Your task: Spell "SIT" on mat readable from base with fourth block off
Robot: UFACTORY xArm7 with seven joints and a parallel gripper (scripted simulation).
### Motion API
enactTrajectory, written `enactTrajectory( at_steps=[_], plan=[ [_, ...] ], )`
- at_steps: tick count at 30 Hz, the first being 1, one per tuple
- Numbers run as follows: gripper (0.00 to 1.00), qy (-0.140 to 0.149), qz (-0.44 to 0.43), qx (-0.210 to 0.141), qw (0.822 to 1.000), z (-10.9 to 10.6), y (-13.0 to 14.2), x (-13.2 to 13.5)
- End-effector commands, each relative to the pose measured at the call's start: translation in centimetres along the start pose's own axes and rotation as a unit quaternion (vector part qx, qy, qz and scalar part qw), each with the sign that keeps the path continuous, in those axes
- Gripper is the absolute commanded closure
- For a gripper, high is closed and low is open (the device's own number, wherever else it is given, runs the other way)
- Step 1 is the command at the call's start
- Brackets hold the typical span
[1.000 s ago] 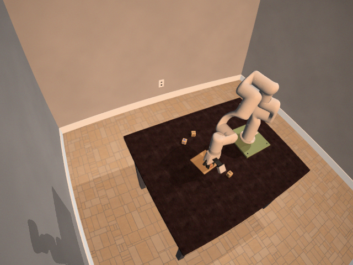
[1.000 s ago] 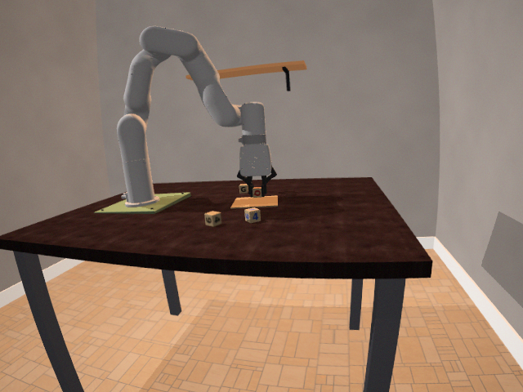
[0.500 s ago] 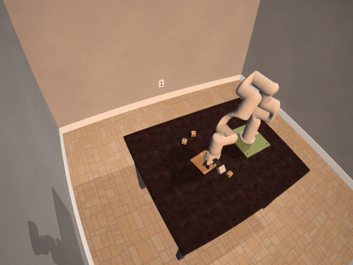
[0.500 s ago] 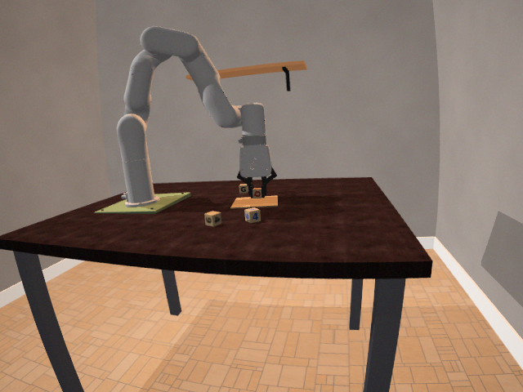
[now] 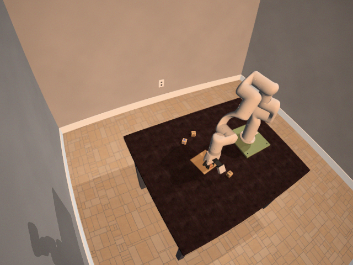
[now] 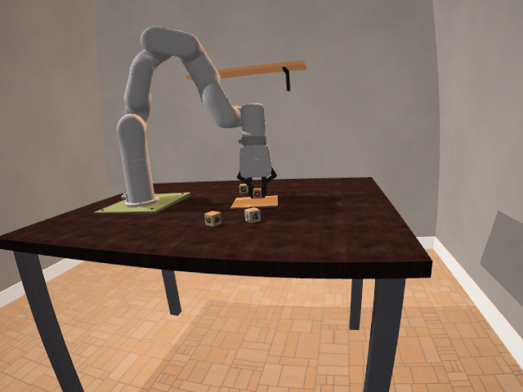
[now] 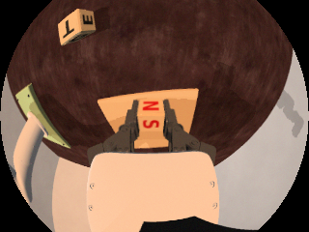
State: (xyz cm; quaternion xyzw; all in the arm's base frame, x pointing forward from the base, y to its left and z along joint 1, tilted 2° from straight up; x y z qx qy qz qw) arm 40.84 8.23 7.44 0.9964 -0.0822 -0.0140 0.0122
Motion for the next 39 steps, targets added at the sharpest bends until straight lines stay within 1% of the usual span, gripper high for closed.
enactTrajectory(
  at_steps=[1, 27, 28, 30, 31, 33, 34, 36, 37, 39],
  plan=[
    [0.73, 0.002, 0.000, 0.001, 1.000, -0.13, -0.05, 0.12],
    [0.73, 0.002, 0.000, 0.001, 1.000, -0.13, -0.05, 0.12],
    [0.69, 0.002, 0.000, 0.001, 1.000, -0.13, -0.05, 0.12],
    [0.69, 0.002, 0.000, 0.001, 1.000, -0.13, -0.05, 0.12],
    [0.65, 0.002, 0.000, 0.001, 1.000, -0.13, -0.05, 0.12],
    [0.65, 0.002, 0.000, 0.001, 1.000, -0.13, -0.05, 0.12],
    [0.61, 0.002, 0.000, 0.001, 1.000, -0.13, -0.05, 0.12],
    [0.61, 0.002, 0.000, 0.001, 1.000, -0.13, -0.05, 0.12],
    [0.57, 0.002, 0.000, 0.001, 1.000, -0.13, -0.05, 0.12],
    [0.57, 0.002, 0.000, 0.001, 1.000, -0.13, -0.05, 0.12]
  ],
)
Point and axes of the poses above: the point where the finger pads meet when closed, its own z axis out along the fingers, its own x axis across the jaws, y = z × x, the point moved 7 cm from there along -z, back along the fingers, and after that the axes turned 14 degrees about z, right-handed, at the moved point
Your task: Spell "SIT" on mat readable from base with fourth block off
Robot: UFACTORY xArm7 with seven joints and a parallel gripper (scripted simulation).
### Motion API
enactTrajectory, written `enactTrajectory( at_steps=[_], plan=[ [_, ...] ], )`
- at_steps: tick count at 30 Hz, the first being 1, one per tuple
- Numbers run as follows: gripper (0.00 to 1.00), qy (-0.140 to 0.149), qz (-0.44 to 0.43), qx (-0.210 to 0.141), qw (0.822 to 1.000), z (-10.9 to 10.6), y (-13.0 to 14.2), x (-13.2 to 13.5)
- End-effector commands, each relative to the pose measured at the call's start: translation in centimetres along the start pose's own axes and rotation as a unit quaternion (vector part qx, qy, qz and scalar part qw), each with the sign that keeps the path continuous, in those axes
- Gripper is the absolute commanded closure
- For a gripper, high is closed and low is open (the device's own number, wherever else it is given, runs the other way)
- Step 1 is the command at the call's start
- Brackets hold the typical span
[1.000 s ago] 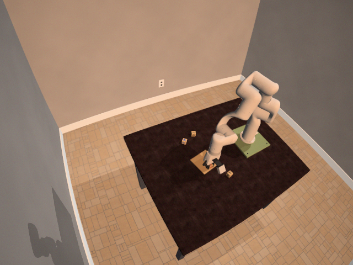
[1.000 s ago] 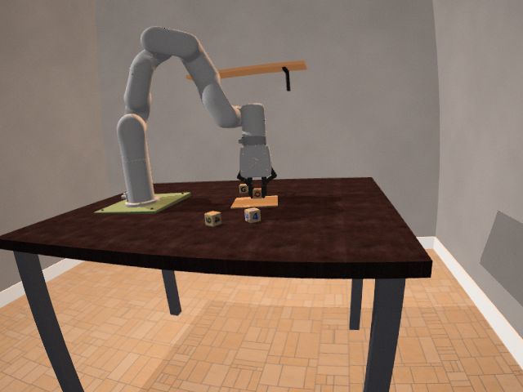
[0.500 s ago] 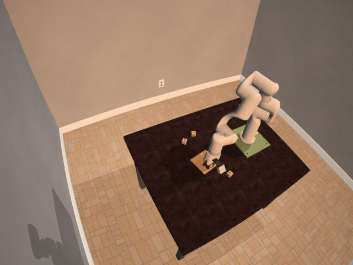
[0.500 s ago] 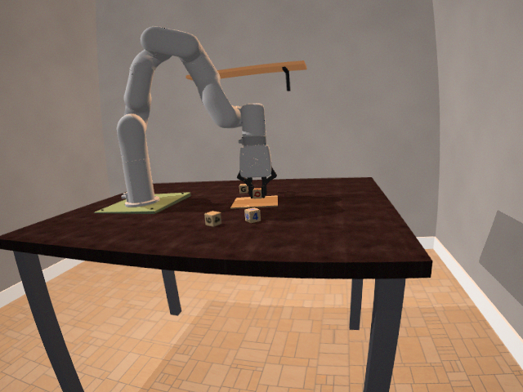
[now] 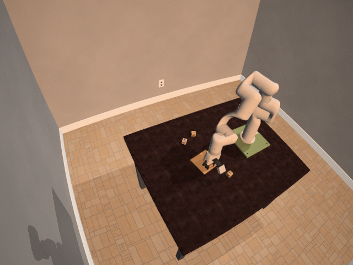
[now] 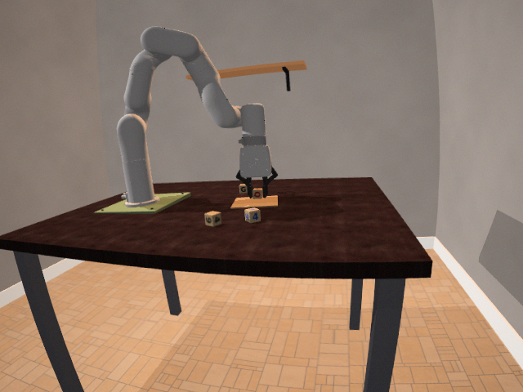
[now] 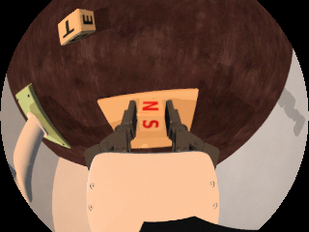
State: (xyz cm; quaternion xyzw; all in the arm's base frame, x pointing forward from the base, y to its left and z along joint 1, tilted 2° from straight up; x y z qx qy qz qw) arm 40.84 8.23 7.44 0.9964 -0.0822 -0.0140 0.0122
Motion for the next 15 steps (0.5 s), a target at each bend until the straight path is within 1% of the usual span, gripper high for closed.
enactTrajectory(
  at_steps=[1, 2, 3, 15],
  plan=[
    [0.57, 0.002, 0.000, 0.001, 1.000, -0.13, -0.05, 0.12],
    [0.57, 0.002, 0.000, 0.001, 1.000, -0.13, -0.05, 0.12],
    [0.53, 0.002, 0.000, 0.001, 1.000, -0.13, -0.05, 0.12],
    [0.53, 0.002, 0.000, 0.001, 1.000, -0.34, -0.05, 0.12]
  ],
)
Point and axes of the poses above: the point where the finger pads meet when closed, its own z axis out along the fingers, its own x axis across the jaws, y = z × x, the point moved 7 cm from there along -z, back along the fingers, and after that the axes turned 14 degrees about z, right-handed, at the moved point
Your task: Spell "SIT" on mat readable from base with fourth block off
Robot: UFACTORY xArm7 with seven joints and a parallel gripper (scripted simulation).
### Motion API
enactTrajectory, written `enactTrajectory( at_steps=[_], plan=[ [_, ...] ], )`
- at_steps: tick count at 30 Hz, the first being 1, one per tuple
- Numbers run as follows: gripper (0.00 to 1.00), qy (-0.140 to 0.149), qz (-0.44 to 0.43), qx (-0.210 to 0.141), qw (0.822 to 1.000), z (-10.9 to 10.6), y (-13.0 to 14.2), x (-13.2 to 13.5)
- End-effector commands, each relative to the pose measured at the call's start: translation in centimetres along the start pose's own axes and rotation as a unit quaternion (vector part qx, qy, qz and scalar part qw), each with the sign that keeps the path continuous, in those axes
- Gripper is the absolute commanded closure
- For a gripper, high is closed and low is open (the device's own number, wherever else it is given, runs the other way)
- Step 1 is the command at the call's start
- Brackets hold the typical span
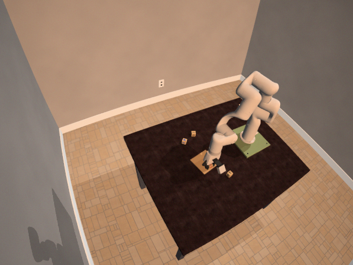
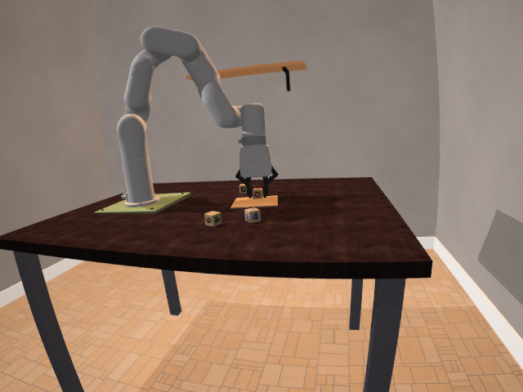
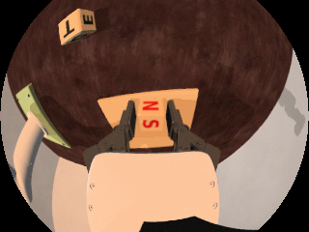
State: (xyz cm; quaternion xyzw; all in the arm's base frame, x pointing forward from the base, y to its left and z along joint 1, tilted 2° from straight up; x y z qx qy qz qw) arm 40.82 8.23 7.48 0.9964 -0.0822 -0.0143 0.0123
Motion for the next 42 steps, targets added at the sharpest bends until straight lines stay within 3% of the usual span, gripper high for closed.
enactTrajectory(
  at_steps=[1, 6, 19, 30, 31, 42],
  plan=[
    [0.53, 0.002, 0.000, 0.001, 1.000, -0.5, -0.1, 0.1],
    [0.53, 0.002, 0.000, 0.001, 1.000, -1.4, -0.1, 0.1],
    [0.53, 0.002, 0.000, 0.001, 1.000, -7.9, 0.0, 0.1],
    [0.53, 0.002, 0.000, 0.001, 1.000, -9.1, 0.0, 0.1],
    [0.00, 0.002, 0.000, 0.001, 1.000, -9.1, 0.0, 0.1],
    [0.00, 0.002, 0.000, 0.001, 1.000, -9.1, 0.0, 0.1]
  ],
)
Point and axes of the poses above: the point where the finger pads meet when closed, its own z axis out along the fingers, its own x axis across the jaws, y = z × x, the point moved 7 cm from there along -z, back along the fingers, and after that the axes turned 14 degrees about z, right-handed, at the moved point
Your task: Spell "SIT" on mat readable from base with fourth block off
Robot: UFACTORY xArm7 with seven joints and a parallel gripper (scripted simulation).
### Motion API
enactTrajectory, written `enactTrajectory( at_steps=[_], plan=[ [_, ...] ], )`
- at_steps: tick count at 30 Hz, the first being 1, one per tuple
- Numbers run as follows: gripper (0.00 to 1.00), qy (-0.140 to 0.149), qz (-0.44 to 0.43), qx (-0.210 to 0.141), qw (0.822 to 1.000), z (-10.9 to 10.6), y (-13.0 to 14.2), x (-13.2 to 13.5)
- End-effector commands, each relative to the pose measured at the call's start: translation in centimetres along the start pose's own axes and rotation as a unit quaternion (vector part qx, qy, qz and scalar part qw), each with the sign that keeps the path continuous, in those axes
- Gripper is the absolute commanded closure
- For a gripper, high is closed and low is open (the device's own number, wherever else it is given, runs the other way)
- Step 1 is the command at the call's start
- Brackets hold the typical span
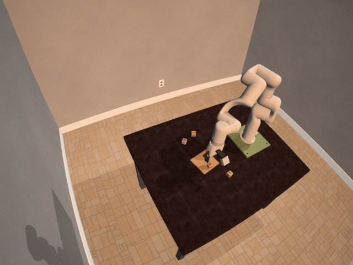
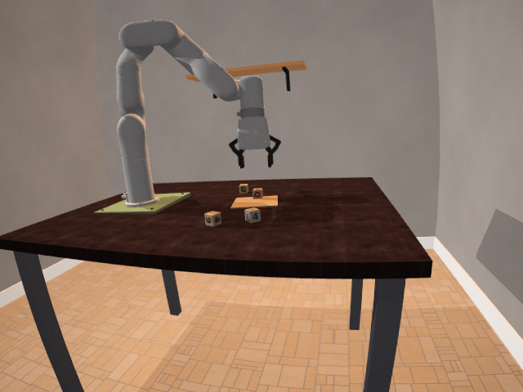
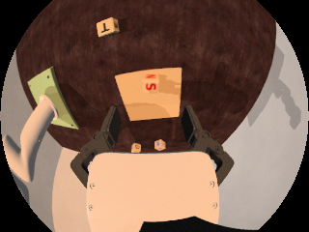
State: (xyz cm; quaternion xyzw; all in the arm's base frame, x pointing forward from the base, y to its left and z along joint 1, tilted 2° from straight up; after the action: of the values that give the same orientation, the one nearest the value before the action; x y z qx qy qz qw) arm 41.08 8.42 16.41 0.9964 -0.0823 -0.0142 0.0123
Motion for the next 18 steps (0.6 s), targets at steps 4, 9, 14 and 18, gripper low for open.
enactTrajectory(
  at_steps=[4, 9, 14, 18],
  plan=[
    [0.00, 0.002, 0.000, 0.001, 1.000, -0.2, 0.0, 0.1],
    [0.00, 0.002, 0.001, 0.001, 1.000, -0.2, 0.1, 0.2],
    [0.00, 0.002, 0.050, 0.002, 0.999, 0.0, 5.9, 1.8],
    [0.00, 0.002, 0.100, 0.002, 0.995, 0.1, 12.0, 2.7]
  ],
)
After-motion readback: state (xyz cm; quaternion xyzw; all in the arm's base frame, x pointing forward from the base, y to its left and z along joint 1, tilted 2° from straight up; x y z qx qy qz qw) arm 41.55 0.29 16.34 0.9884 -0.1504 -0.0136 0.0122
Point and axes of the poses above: the point where the finger pads meet when closed, its own z axis out along the fingers, its own x axis across the jaws, y = z × x, the point moved 7 cm from there along -z, back along the fingers, and after that the axes turned 14 degrees about z, right-handed, at the moved point
